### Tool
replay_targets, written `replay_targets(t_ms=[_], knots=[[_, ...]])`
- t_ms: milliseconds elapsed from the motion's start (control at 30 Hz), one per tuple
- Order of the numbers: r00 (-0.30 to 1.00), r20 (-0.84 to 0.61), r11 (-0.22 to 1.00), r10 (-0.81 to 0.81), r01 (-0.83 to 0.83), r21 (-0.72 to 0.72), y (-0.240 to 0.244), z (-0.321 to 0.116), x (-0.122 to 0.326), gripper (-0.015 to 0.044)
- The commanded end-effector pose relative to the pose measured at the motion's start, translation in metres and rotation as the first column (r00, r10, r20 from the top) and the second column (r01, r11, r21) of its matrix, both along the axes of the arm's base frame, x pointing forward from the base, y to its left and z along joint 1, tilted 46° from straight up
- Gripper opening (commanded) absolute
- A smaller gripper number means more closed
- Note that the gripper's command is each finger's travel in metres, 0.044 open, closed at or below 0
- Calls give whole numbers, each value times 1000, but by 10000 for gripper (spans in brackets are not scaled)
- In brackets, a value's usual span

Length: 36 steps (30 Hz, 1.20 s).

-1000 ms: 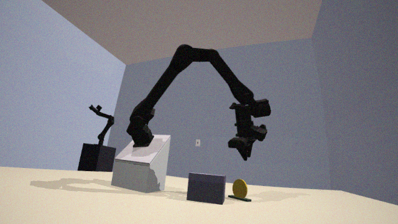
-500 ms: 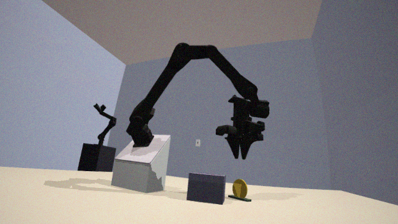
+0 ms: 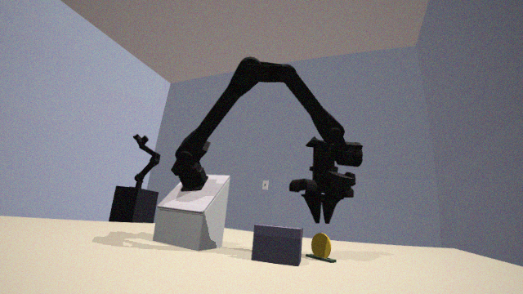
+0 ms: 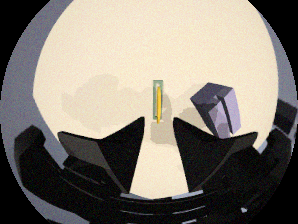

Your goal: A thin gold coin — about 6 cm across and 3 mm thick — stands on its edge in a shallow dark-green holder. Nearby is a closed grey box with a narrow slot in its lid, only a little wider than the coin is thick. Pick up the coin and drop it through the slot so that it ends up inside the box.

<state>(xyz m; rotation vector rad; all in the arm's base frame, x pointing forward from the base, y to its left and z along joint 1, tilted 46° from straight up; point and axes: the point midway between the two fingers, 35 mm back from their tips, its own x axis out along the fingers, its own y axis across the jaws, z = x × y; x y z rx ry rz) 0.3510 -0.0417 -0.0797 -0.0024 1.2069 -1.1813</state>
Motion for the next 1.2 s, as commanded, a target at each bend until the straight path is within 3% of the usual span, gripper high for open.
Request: replay_targets(t_ms=[0, 1167], knots=[[1000, -7, 1000, 0, 0, -6, -6, -5, -2, 161], [1000, -7, 1000, 1, -1, -7, -45, -44, -8, 161]])
